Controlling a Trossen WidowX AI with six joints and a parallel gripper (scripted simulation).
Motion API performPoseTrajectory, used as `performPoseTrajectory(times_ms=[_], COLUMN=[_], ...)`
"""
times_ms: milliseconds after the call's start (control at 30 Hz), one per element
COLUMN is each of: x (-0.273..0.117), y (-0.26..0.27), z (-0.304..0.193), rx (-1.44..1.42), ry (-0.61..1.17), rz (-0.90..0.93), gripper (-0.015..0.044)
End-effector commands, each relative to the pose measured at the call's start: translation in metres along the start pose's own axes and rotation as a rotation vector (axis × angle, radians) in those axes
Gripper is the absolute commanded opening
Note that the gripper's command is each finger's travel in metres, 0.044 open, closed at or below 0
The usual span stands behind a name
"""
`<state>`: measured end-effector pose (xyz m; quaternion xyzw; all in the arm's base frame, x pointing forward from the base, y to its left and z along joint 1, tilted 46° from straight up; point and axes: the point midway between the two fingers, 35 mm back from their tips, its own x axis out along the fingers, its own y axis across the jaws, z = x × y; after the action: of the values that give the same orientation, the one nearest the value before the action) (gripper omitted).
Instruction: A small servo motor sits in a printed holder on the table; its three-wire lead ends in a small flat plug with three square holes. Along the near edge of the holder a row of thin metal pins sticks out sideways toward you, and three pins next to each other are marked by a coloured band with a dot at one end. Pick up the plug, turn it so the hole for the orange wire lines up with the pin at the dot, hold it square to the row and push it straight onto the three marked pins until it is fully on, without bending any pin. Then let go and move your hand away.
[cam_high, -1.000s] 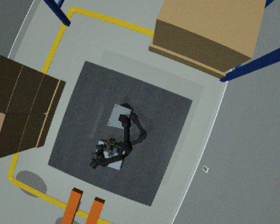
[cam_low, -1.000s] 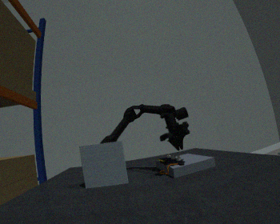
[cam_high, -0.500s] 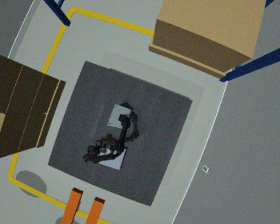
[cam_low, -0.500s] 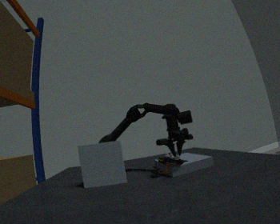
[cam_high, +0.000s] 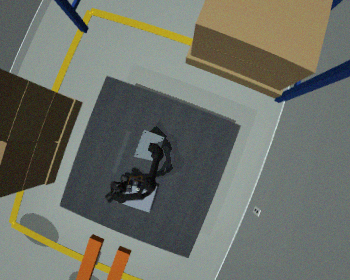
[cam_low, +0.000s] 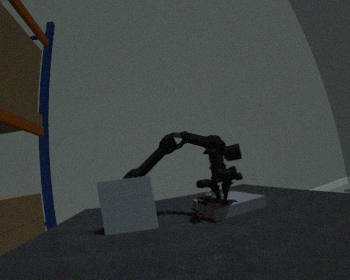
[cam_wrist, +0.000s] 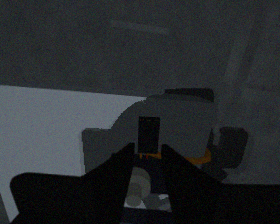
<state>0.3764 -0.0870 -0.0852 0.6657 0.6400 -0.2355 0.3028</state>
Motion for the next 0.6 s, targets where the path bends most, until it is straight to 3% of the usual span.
performPoseTrajectory(times_ms=[0, 200, 300, 567], x=[0.0064, 0.0133, 0.0133, 0.007], y=[-0.0001, -0.0001, -0.0001, 0.0003], z=[-0.0012, -0.0013, -0.0013, -0.0009], rx=[0.005, 0.005, 0.005, 0.005], ry=[0.006, 0.006, 0.006, 0.005], rz=[0.0, 0.0, 0.0, 0.0], gripper=[0.0115, 0.0115, 0.0036, 0.0])
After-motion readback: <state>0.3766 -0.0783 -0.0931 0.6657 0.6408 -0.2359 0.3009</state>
